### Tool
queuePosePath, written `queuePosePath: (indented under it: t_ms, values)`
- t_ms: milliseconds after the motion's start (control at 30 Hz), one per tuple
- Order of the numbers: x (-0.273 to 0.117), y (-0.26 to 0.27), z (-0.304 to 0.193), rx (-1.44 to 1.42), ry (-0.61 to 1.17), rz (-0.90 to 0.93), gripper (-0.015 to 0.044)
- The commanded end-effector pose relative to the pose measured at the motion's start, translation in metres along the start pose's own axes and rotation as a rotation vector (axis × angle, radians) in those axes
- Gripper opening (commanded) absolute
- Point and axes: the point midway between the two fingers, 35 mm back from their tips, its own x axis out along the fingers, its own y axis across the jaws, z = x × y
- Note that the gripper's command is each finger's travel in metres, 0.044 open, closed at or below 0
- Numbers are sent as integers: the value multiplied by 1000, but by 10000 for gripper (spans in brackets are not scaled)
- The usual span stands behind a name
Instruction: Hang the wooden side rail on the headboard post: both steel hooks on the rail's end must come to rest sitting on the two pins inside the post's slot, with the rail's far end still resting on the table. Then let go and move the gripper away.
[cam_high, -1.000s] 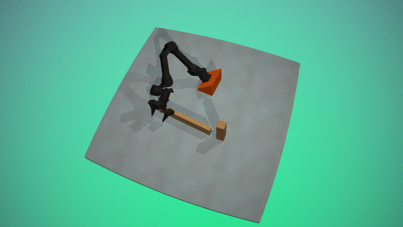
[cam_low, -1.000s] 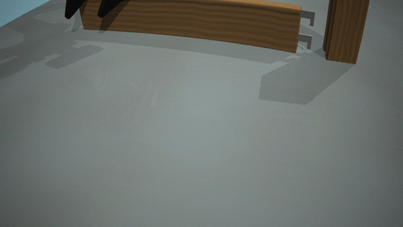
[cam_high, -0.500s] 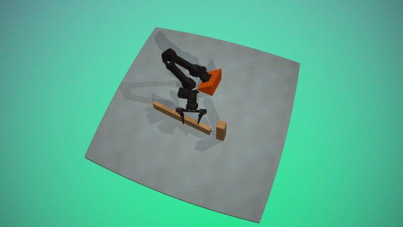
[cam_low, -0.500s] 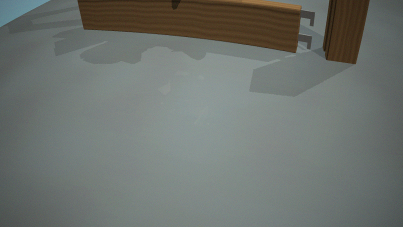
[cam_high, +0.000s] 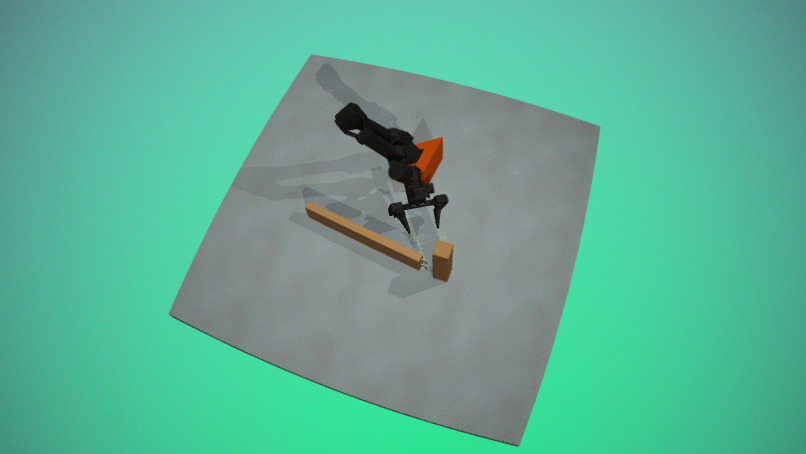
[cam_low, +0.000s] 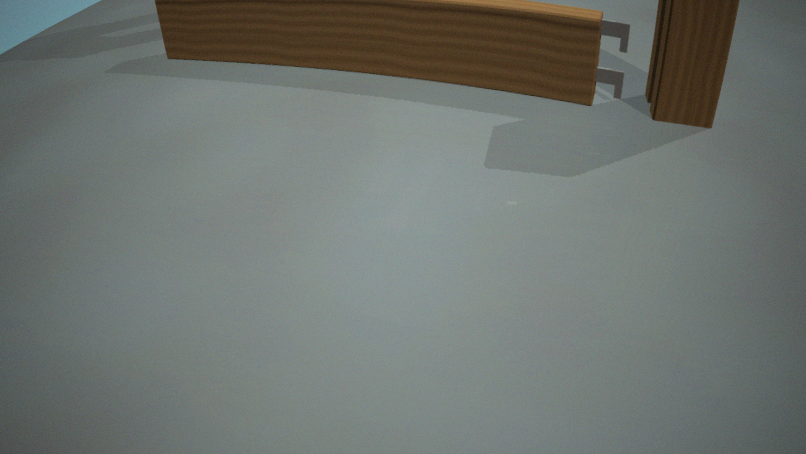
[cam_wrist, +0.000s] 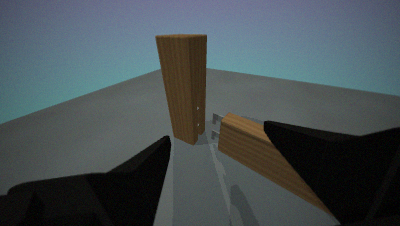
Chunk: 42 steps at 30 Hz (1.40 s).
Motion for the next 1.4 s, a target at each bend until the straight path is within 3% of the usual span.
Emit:
queuePosePath:
  t_ms: [0,500,800,1100,1367]
  values:
    - [-2,3,-1,-11,-4,11,440]
    - [4,4,0,-24,9,27,440]
    - [49,-10,21,-149,165,258,440]
    - [36,-52,46,-226,270,494,440]
    - [33,-56,48,-235,278,517,440]
